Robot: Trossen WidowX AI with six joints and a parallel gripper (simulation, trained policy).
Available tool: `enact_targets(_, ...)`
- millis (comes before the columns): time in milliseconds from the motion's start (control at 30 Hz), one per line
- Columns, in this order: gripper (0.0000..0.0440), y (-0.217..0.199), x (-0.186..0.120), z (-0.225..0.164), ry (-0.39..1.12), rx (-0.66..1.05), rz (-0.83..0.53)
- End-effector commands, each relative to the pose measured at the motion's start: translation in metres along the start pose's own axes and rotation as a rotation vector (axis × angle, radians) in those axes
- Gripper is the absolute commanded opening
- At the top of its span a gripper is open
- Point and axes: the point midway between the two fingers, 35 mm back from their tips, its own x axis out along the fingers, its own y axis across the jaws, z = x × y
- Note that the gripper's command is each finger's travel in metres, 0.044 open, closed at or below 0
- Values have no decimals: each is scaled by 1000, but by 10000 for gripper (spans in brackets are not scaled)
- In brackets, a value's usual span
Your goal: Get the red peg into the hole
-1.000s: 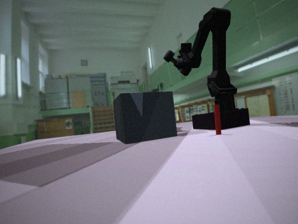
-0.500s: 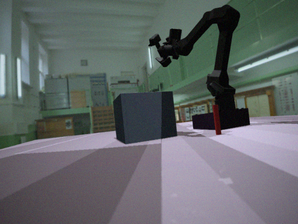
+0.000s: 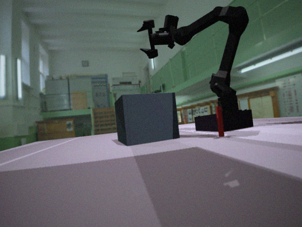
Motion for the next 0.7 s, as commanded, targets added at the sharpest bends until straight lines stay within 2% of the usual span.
enact_targets(0, 440, 16, -1, -12, 48, 66, 22)
enact_targets(333, 440, 52, -13, -66, 248, 310, 18)
enact_targets(667, 440, 77, -37, -116, 450, 528, -48)
